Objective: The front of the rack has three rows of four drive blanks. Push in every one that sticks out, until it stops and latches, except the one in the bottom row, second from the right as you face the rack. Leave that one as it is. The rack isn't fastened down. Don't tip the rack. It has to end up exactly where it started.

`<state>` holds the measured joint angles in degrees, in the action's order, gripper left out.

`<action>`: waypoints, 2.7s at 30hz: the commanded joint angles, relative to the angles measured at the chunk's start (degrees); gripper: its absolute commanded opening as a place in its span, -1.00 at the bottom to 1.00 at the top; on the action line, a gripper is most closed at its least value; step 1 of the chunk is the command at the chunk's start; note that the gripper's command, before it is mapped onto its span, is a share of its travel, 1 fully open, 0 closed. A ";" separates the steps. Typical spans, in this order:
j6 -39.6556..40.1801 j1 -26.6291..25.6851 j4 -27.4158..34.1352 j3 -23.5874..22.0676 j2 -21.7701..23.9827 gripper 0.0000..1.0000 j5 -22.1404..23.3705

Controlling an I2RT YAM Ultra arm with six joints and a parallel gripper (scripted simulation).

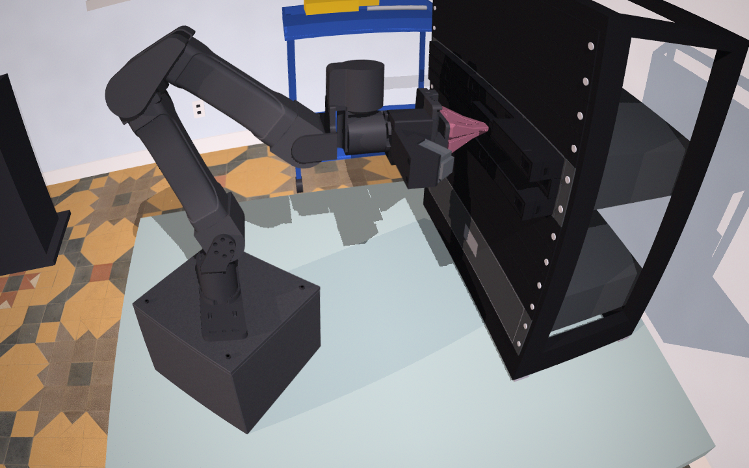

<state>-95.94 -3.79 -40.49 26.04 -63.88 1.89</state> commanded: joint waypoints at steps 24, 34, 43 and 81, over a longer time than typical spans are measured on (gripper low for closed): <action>0.77 1.07 -1.11 3.81 -1.59 -1.00 0.29; 0.77 1.07 -1.11 3.81 -1.59 -1.00 0.29; 0.77 1.24 -0.62 4.64 -1.93 -1.00 -0.01; 0.80 1.40 -0.16 5.55 -2.40 -1.00 -0.05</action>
<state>-95.90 -3.40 -38.24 28.36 -65.23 1.15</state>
